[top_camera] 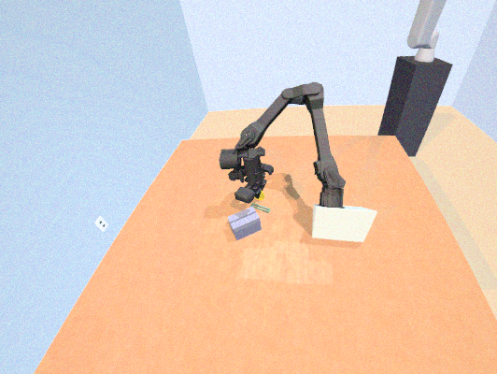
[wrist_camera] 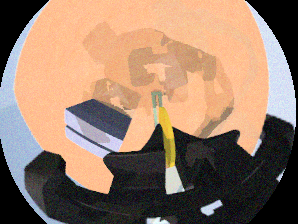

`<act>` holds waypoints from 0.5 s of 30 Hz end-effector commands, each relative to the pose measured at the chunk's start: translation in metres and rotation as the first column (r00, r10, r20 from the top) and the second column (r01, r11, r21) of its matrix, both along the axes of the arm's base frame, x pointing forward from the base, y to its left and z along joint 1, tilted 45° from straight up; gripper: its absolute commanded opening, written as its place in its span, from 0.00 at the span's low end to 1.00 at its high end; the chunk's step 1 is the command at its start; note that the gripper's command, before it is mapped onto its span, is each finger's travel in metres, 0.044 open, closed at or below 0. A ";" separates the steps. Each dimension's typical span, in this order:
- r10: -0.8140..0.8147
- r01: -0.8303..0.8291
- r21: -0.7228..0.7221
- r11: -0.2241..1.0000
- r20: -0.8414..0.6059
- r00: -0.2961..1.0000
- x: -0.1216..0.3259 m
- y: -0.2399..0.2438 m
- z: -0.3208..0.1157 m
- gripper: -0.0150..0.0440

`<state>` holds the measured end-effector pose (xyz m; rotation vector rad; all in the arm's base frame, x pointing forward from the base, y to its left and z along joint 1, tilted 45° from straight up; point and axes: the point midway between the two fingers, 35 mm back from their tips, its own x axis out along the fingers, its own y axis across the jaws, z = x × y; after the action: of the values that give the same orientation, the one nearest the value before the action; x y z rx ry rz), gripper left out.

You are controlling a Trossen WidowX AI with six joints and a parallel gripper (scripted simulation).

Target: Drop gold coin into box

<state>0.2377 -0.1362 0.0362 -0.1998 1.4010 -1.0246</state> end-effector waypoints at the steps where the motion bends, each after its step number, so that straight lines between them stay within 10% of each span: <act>1: -0.002 0.002 0.002 1.000 0.006 1.000 0.002 0.006 0.007 0.25; 15: -0.002 0.002 -0.004 1.000 0.004 1.000 0.003 0.028 0.031 0.25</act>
<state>0.2401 -0.1113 0.0637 -0.2044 1.3981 -1.0274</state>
